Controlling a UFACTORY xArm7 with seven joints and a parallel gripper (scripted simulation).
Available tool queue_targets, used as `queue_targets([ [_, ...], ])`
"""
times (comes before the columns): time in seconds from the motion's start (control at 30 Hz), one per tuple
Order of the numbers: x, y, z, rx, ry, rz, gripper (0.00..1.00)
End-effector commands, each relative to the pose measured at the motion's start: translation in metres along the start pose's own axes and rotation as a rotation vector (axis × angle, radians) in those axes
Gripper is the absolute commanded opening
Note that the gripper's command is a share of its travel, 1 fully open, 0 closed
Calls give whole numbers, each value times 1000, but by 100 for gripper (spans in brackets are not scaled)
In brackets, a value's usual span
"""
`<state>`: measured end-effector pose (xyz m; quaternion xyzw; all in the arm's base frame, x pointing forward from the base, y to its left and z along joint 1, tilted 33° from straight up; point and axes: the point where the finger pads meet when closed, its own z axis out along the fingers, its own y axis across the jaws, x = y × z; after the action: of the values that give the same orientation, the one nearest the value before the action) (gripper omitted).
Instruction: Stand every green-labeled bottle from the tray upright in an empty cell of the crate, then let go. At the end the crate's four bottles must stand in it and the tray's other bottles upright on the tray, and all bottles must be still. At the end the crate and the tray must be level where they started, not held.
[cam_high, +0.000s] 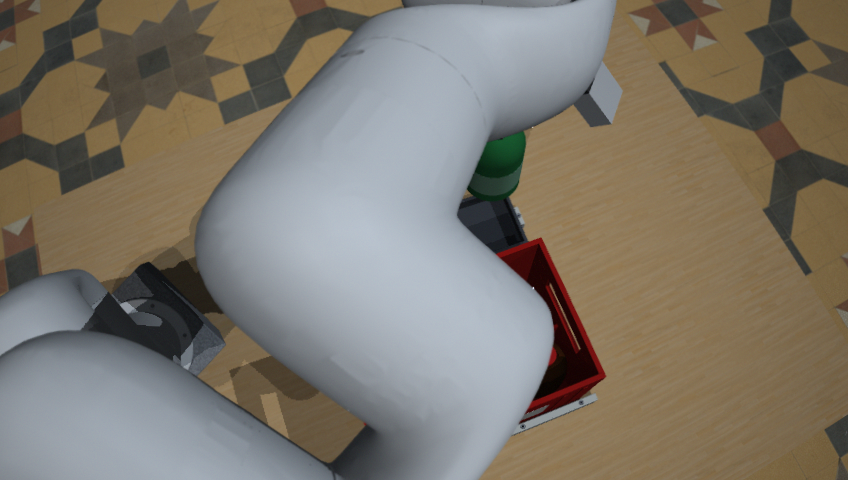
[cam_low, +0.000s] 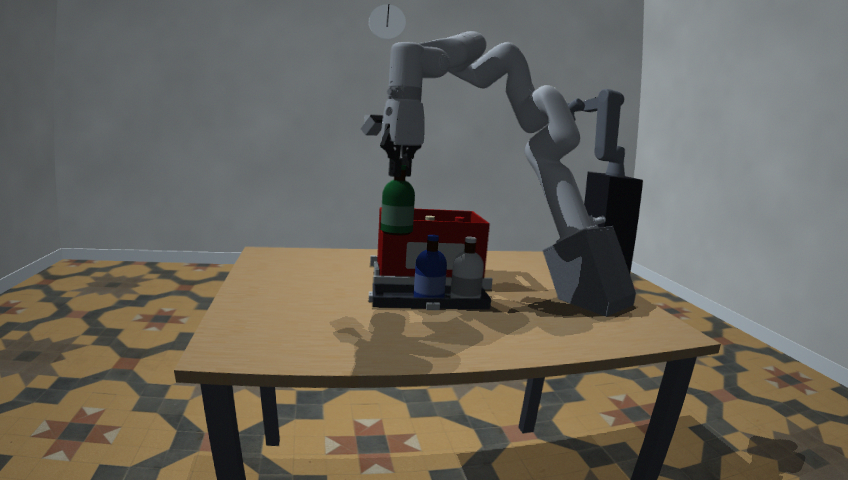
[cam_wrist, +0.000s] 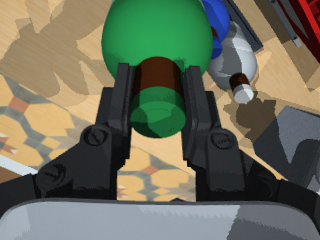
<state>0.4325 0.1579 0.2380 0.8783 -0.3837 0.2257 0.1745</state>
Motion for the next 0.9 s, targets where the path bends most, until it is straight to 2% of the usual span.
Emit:
queue_targets([
  [0.0, 0, -1, -3, 6, 1, 0, 0],
  [0.87, 0, -1, -23, 6, 1, 0, 0],
])
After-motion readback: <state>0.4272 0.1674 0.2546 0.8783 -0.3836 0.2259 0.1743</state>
